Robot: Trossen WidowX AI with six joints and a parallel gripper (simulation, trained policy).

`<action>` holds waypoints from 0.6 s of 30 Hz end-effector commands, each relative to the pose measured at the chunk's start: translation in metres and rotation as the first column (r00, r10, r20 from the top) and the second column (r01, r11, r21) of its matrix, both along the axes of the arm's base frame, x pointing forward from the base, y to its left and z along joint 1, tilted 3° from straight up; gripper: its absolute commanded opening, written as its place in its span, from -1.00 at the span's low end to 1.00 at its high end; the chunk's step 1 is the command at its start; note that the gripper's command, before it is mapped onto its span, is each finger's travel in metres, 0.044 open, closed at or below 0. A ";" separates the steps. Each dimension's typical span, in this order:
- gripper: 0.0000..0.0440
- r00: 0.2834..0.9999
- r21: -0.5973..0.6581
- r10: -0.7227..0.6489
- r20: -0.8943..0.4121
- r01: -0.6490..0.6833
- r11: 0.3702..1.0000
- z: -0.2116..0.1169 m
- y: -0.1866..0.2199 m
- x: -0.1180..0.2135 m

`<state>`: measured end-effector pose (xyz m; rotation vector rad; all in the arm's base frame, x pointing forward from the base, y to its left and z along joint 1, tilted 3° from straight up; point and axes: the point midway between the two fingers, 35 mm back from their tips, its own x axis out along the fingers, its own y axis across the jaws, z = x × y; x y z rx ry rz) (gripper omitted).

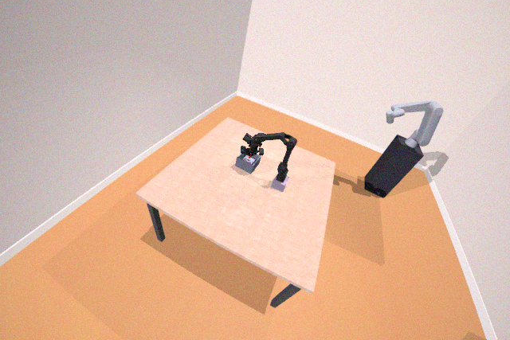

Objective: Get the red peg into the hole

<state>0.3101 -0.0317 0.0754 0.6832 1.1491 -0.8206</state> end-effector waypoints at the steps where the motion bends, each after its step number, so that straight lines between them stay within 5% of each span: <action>1: -0.98 1.000 0.014 -0.016 0.004 0.016 1.000 -0.004 -0.010 0.007; 13: -0.94 0.998 0.050 -0.043 -0.041 0.045 0.998 -0.035 -0.026 0.014; 18: -0.49 0.997 0.050 -0.028 -0.070 0.031 0.998 -0.050 -0.030 0.014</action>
